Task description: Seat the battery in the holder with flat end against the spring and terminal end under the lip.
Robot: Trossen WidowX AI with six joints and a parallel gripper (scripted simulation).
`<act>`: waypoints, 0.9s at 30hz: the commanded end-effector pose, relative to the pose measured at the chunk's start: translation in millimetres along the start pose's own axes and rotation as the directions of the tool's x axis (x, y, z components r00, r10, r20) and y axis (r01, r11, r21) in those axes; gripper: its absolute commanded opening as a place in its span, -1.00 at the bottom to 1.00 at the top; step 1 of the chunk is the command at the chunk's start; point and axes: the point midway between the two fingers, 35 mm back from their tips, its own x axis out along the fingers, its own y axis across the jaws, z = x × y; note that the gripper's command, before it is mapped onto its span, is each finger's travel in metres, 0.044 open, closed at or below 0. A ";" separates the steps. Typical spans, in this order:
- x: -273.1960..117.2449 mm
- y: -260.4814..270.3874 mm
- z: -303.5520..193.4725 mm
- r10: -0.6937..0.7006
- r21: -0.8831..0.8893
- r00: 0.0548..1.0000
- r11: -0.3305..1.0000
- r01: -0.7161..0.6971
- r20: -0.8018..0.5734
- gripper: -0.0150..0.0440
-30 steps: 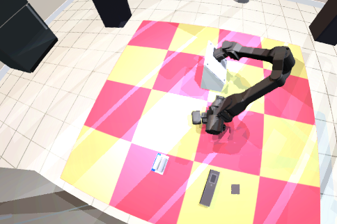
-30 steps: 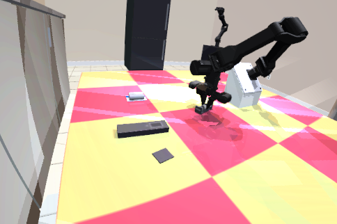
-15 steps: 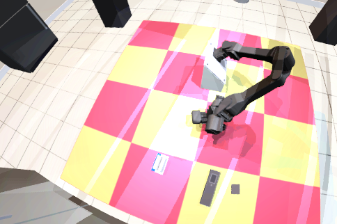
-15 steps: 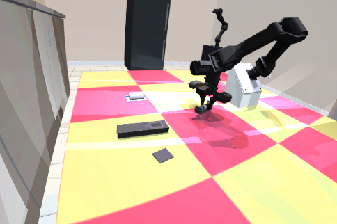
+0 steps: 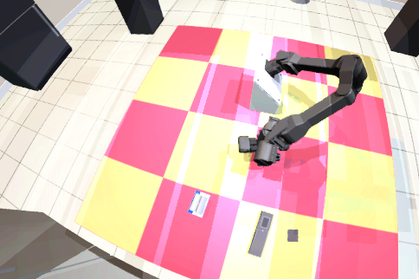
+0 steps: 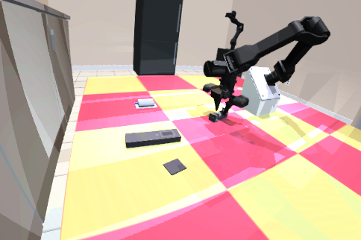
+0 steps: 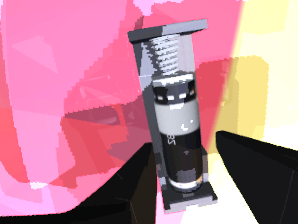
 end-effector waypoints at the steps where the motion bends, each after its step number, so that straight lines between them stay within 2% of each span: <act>1: -5.7 -0.8 0.3 -0.001 -0.001 1.000 1.000 0.001 0.000 0.27; 9: -75.8 -3.8 -3.0 -0.007 -0.009 1.000 1.000 0.007 0.005 0.99; 27: -77.1 -5.8 -7.1 -0.007 -0.009 1.000 1.000 0.007 0.005 1.00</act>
